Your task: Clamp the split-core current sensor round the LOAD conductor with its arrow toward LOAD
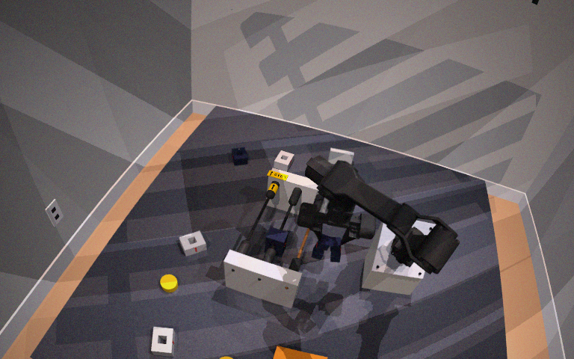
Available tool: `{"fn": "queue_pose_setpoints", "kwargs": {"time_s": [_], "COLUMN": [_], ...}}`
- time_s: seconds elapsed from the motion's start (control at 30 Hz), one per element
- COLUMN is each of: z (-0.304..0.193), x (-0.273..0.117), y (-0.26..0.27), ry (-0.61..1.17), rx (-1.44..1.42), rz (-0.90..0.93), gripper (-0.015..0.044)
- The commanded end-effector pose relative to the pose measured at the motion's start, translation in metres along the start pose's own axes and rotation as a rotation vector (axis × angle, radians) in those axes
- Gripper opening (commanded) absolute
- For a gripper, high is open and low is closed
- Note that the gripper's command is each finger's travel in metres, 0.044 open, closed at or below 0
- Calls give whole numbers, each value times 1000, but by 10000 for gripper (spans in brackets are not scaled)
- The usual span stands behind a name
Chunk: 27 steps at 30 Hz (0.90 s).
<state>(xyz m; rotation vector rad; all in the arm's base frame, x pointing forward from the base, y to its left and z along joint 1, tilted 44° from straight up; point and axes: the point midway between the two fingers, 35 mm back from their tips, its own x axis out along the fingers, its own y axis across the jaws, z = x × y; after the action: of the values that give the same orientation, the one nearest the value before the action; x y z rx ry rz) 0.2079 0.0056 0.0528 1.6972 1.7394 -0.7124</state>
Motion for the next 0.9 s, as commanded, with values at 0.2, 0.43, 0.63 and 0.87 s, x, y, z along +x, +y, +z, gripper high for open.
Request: {"fn": "queue_pose_setpoints", "kwargs": {"time_s": [0.2, 0.43, 0.63, 0.87], "z": [0, 8, 18, 31], "x": [-36, -43, -49, -53], "y": [1, 21, 43, 68], "ry": [12, 11, 11, 10], "rx": [0, 10, 21, 34], "rz": [-2, -2, -1, 0], "gripper": [0, 0, 0, 0]}}
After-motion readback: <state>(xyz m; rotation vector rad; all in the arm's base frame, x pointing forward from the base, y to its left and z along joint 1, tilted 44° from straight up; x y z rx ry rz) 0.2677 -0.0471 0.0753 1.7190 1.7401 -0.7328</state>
